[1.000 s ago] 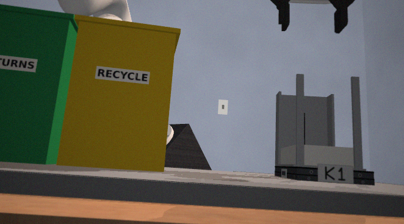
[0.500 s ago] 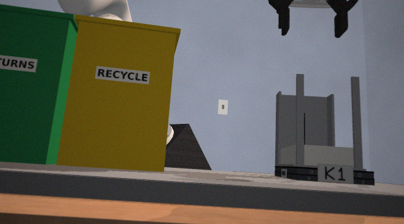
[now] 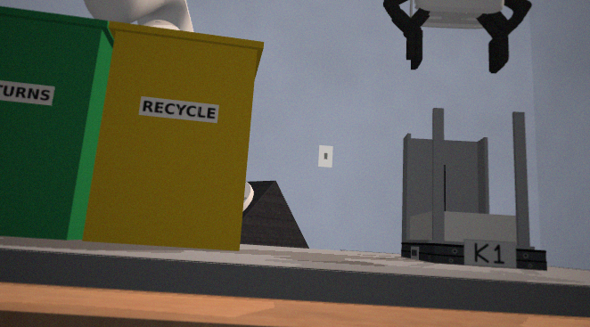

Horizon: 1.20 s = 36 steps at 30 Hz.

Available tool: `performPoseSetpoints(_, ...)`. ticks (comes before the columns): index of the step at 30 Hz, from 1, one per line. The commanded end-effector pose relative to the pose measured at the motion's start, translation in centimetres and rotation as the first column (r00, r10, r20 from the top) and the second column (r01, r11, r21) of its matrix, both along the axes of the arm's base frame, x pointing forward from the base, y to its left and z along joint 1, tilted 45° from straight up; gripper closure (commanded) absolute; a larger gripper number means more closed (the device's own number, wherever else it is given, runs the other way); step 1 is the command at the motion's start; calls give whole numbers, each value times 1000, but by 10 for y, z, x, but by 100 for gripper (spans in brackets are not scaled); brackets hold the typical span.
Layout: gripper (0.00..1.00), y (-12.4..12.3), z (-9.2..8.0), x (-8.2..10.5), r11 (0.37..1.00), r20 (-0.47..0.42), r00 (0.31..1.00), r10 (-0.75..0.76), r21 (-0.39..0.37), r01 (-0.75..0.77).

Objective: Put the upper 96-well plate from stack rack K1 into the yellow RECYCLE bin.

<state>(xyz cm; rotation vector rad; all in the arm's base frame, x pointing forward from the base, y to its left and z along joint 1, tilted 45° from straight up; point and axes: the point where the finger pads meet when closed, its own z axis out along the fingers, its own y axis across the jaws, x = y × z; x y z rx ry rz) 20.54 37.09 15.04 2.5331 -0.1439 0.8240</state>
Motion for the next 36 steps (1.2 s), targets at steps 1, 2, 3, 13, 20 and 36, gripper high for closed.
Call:
performPoseSetpoints(1,0,-1,-4,2,1000,0,1000,4,4,-4)
performPoseSetpoints(2,0,-2,-5,3,1000,0,1000,4,4,-4)
performPoseSetpoints(3,0,-3,-6,4,1000,0,1000,4,4,-4)
performPoseSetpoints(13,0,-10,-18,13,1000,0,1000,4,4,-4)
performPoseSetpoints(20,0,-14,-24,18,1000,0,1000,4,4,-4)
performPoseSetpoints(36,0,-25,-40,30,1000,1,1000,4,4,-4)
